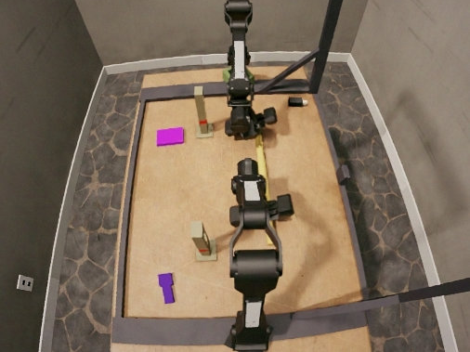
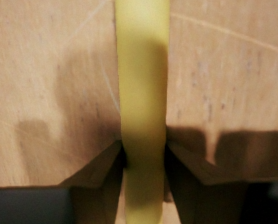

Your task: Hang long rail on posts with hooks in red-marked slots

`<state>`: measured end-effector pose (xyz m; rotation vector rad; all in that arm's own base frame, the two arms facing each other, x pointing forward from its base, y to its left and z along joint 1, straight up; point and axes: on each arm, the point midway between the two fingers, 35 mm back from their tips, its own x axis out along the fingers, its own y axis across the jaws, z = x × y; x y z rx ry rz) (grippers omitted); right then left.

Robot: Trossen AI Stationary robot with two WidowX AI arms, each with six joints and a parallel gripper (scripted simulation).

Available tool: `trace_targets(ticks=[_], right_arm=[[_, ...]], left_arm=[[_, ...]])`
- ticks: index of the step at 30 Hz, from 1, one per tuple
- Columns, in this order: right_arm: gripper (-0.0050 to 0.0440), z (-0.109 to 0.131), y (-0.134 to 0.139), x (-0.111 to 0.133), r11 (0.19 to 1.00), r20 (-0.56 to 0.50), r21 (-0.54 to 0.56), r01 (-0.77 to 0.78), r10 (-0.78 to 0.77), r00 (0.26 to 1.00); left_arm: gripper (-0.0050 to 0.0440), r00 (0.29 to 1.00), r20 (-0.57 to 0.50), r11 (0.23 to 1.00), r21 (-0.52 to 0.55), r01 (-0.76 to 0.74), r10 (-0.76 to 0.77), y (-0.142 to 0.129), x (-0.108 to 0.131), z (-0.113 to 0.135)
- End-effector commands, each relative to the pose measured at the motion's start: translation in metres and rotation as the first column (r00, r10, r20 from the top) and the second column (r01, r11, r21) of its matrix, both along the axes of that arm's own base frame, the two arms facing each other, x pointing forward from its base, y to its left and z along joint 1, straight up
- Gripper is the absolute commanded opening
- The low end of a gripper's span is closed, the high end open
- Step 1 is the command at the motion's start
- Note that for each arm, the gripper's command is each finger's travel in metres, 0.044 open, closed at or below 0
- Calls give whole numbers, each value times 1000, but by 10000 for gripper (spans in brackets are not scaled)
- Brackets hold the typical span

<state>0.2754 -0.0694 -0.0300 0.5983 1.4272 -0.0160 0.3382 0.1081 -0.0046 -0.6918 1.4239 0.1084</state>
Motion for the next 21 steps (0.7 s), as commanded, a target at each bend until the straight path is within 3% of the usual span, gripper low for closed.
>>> trace_targets(ticks=[1, 10, 11, 17, 21], right_arm=[[-50, 1, -1, 3, 1000, 16, -2, 1, -1, 1000], [-50, 1, -1, 3, 1000, 16, -2, 1, -1, 1000], [24, 1, -1, 3, 1000, 16, -2, 1, -1, 1000], [168, 1, -1, 3, 1000, 16, -2, 1, -1, 1000], [179, 1, -1, 3, 1000, 16, -2, 1, -1, 1000]], left_arm=[[-50, 1000, 30, 1000, 5, 6, -6, 2, 5, 5], [-50, 1000, 30, 1000, 5, 6, -6, 2, 5, 5], [-50, 1000, 30, 1000, 5, 6, -6, 2, 5, 5], [-50, 1000, 30, 1000, 5, 6, -6, 2, 5, 5], [-50, 1000, 30, 1000, 5, 6, -6, 2, 5, 5]])
